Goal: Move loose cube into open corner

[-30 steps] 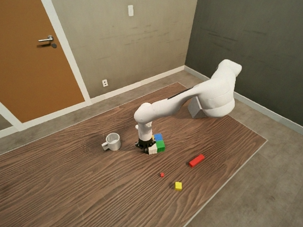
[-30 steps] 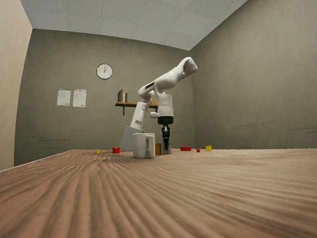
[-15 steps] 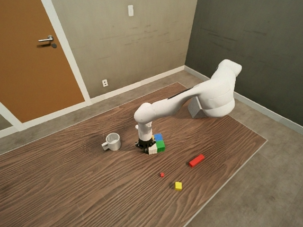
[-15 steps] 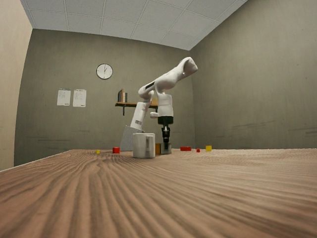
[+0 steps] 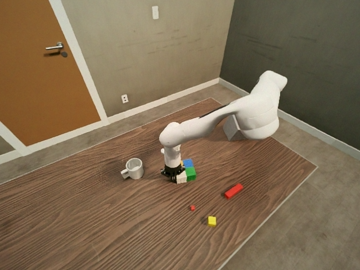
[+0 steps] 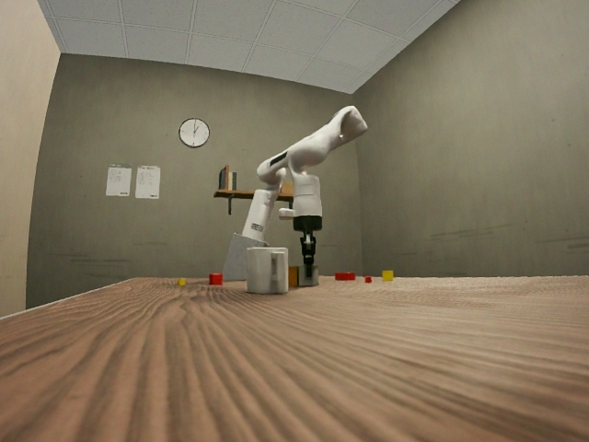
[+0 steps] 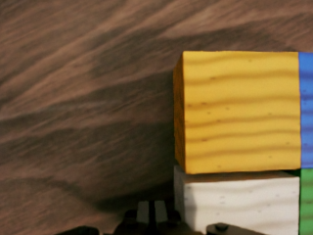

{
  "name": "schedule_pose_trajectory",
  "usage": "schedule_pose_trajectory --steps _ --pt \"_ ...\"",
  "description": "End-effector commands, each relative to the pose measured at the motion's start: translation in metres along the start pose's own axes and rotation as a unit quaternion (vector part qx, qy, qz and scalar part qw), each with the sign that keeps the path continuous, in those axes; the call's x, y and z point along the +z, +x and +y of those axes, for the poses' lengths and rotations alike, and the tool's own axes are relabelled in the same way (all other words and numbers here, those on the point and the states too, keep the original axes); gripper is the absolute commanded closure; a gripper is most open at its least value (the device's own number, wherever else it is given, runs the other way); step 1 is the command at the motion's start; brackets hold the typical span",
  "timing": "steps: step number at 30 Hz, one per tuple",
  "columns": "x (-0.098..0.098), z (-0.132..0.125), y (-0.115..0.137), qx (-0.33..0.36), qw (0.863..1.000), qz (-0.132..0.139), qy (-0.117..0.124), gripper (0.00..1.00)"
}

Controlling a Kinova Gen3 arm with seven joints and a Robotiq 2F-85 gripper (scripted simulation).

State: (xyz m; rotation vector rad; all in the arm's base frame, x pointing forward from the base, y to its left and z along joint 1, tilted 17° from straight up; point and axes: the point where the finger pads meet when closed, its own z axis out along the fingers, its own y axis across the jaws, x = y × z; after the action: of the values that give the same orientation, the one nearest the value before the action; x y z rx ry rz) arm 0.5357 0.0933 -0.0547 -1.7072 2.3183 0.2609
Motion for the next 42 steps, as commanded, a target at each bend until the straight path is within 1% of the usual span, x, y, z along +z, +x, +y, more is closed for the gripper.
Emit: schedule_pose_trajectory --steps 1,14,27,34,42 --pt "-0.001 -0.001 0.000 -0.002 1.000 0.000 0.004 0.90" --pt "-0.001 -0.012 -0.003 -0.005 1.000 -0.001 0.005 0.90" --pt "-0.002 -0.012 -0.001 -0.004 1.000 0.000 0.004 0.90" --pt "-0.007 -0.011 0.000 -0.002 1.000 0.000 0.004 0.90" --pt "-0.021 -0.011 -0.001 -0.002 1.000 0.000 0.004 0.90"
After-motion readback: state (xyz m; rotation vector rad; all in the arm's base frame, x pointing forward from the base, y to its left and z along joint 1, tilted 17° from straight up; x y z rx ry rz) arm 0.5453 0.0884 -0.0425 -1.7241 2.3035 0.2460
